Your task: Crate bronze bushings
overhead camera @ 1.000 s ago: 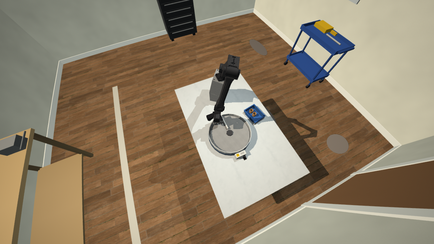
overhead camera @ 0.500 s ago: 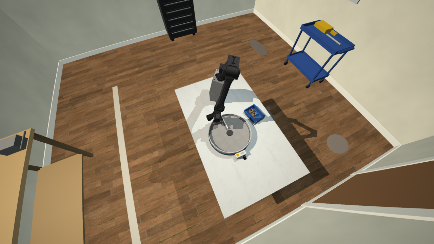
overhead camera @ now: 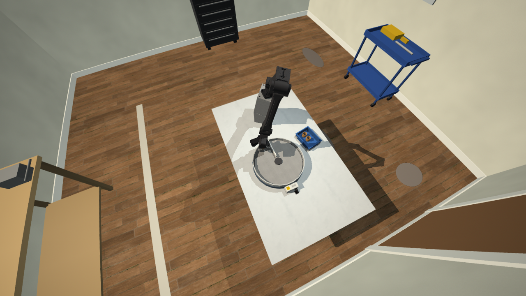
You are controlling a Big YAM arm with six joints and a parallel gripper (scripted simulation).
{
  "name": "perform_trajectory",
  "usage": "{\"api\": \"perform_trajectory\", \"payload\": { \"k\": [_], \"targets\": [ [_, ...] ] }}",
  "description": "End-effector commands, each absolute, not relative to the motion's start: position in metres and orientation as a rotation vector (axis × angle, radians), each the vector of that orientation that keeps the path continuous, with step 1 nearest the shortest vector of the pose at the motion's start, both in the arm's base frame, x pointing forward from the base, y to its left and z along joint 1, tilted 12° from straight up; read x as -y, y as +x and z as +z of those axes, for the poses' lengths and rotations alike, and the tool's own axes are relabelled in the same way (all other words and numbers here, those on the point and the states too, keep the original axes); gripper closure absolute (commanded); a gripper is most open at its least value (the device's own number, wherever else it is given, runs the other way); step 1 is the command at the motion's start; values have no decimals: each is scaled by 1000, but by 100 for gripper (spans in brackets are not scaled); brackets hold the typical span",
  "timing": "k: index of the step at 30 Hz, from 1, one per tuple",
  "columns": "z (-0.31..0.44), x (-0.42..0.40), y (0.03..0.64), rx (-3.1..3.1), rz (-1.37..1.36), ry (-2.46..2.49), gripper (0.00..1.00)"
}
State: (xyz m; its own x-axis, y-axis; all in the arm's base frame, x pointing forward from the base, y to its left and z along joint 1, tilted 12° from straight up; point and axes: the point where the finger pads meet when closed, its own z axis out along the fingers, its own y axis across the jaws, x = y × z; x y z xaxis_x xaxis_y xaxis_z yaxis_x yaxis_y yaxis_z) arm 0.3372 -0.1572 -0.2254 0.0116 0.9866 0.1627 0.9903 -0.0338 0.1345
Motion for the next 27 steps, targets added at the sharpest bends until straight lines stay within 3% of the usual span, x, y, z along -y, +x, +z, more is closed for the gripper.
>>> {"api": "perform_trajectory", "payload": {
  "k": [1,27],
  "targets": [
    [-228,162,338,2158,-329,-2241,100],
    [-227,157,331,2148,-315,-2224,100]
  ]
}}
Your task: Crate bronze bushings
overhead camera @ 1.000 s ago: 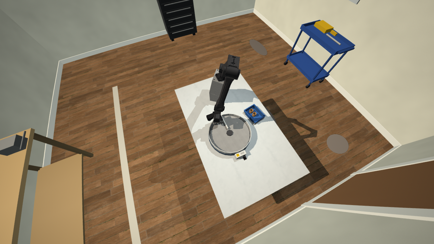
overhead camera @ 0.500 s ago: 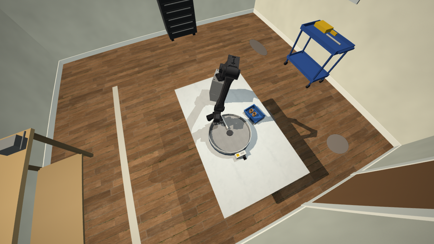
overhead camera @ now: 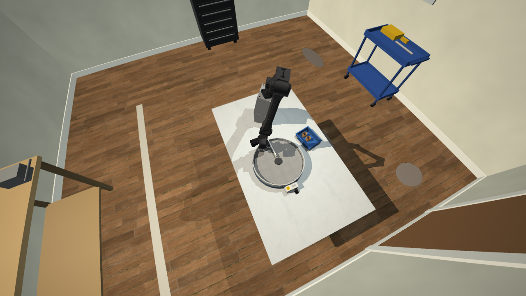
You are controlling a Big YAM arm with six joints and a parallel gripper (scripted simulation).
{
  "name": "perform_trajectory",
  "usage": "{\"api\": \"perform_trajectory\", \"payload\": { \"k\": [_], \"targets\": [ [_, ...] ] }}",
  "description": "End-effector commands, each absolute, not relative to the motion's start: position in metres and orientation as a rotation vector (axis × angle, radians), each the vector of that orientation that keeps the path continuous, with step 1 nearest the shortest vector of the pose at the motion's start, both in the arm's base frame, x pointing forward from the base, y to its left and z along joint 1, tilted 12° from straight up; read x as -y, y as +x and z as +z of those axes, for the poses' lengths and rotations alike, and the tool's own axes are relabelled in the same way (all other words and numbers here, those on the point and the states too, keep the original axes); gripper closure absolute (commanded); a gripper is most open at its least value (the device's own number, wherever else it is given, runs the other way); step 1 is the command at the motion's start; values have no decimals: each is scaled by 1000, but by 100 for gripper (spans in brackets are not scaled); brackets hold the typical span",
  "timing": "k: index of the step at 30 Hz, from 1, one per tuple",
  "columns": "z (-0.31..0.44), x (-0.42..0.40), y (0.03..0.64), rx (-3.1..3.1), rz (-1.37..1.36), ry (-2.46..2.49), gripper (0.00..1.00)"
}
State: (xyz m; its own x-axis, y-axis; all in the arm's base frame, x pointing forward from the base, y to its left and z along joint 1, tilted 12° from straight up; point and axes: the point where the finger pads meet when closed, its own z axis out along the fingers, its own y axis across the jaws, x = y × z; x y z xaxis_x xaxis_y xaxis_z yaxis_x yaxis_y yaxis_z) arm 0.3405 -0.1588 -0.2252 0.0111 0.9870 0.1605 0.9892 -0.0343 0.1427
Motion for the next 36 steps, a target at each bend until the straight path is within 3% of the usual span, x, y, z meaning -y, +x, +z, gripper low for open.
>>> {"api": "perform_trajectory", "payload": {
  "k": [1,19,36],
  "targets": [
    [-227,157,331,2148,-315,-2224,100],
    [-227,157,331,2149,-315,-2225,100],
    [-169,173,331,2177,-332,-2241,100]
  ]
}}
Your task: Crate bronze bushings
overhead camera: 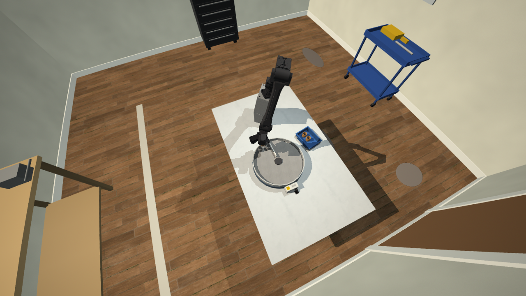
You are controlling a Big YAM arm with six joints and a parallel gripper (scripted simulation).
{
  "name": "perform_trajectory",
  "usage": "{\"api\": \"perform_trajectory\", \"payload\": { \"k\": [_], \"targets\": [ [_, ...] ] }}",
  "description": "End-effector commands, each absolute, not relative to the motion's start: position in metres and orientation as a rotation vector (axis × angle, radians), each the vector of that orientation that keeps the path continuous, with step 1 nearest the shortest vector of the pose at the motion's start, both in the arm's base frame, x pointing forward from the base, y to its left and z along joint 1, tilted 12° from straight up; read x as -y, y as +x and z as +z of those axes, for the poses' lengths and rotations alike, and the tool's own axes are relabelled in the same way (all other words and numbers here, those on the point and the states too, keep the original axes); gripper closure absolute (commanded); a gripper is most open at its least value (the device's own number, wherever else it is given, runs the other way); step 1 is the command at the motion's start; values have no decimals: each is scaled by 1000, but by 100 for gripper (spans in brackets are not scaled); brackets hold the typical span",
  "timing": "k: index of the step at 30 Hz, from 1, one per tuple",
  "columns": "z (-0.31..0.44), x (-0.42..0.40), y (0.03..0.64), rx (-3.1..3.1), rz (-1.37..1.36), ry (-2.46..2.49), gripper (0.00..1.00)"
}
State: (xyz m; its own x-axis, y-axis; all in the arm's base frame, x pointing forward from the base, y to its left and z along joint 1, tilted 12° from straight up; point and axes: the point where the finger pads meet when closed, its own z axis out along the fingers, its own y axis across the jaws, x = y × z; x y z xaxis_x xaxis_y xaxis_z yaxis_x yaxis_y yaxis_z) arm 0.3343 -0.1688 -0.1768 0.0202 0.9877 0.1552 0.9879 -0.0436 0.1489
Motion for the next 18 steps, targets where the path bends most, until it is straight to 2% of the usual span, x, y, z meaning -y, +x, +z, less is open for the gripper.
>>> {"api": "perform_trajectory", "payload": {
  "k": [1,18],
  "targets": [
    [-165,170,332,2188,-332,-2228,100],
    [-155,169,328,2179,-327,-2221,100]
  ]
}}
